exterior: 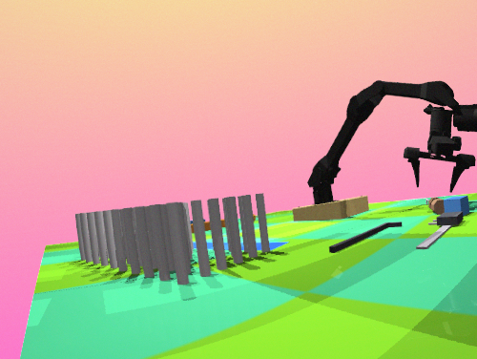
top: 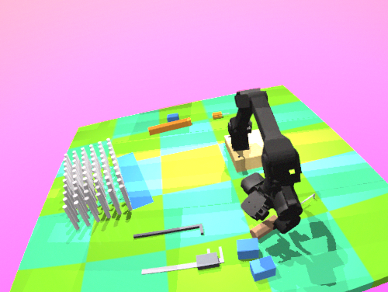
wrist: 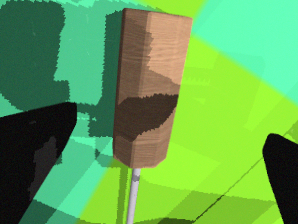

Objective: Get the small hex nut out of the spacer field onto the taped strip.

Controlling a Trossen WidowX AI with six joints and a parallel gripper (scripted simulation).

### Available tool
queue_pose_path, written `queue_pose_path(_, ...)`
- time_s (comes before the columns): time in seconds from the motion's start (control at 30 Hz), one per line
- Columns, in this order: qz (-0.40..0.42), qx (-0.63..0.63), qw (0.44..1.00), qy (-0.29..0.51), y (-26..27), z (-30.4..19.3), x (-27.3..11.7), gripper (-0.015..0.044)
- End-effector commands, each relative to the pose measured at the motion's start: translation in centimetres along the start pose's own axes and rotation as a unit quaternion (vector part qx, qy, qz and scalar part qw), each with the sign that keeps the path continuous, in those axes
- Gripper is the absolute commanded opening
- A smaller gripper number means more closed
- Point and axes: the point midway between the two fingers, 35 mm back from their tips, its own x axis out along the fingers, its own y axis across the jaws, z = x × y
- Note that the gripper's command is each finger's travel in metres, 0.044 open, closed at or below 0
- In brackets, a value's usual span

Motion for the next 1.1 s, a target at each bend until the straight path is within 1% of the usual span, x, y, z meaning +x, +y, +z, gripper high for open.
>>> queue_pose_path(0.0,0.008,0.0,1.0,-0.003,-0.5,0.0,-2.0,0.044)
queue_pose_path(0.73,0.012,0.0,1.0,0.001,-0.5,0.0,-2.0,0.044)
queue_pose_path(0.8,0.043,-0.002,0.999,0.025,-0.6,0.2,-1.8,0.044)
queue_pose_path(0.93,0.143,-0.014,0.986,0.085,-1.0,0.6,-1.5,0.044)
queue_pose_path(1.07,0.246,-0.032,0.961,0.123,-1.7,1.0,-1.8,0.044)
